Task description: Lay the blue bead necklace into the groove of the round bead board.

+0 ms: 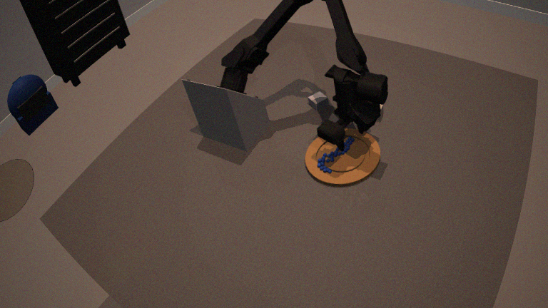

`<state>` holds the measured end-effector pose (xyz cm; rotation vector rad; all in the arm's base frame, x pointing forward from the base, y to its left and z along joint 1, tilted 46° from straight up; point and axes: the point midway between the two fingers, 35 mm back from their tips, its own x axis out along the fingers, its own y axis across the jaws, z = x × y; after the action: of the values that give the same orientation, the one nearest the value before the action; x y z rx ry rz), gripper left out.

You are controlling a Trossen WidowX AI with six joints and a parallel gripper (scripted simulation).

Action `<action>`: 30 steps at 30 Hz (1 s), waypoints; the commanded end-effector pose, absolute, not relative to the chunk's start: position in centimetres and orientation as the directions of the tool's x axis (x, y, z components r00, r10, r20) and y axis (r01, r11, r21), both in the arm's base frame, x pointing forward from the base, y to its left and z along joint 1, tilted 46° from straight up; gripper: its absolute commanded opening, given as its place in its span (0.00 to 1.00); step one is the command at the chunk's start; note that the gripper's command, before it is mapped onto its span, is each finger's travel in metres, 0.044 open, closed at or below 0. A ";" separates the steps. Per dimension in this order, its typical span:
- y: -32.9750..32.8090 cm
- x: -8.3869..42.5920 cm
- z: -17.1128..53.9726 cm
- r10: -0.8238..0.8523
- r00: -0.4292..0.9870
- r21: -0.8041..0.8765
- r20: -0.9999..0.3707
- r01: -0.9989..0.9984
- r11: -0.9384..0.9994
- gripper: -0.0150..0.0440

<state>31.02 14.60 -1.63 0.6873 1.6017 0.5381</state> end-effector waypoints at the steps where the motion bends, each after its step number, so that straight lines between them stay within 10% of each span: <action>1: 12.8 31.5 -2.6 0.695 -0.068 0.681 -0.716 0.150 0.717 0.88; 30: 6.3 31.3 -8.7 0.713 -0.070 0.677 -0.698 0.262 0.688 0.58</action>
<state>31.40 5.96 -8.44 0.7999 1.6416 0.4468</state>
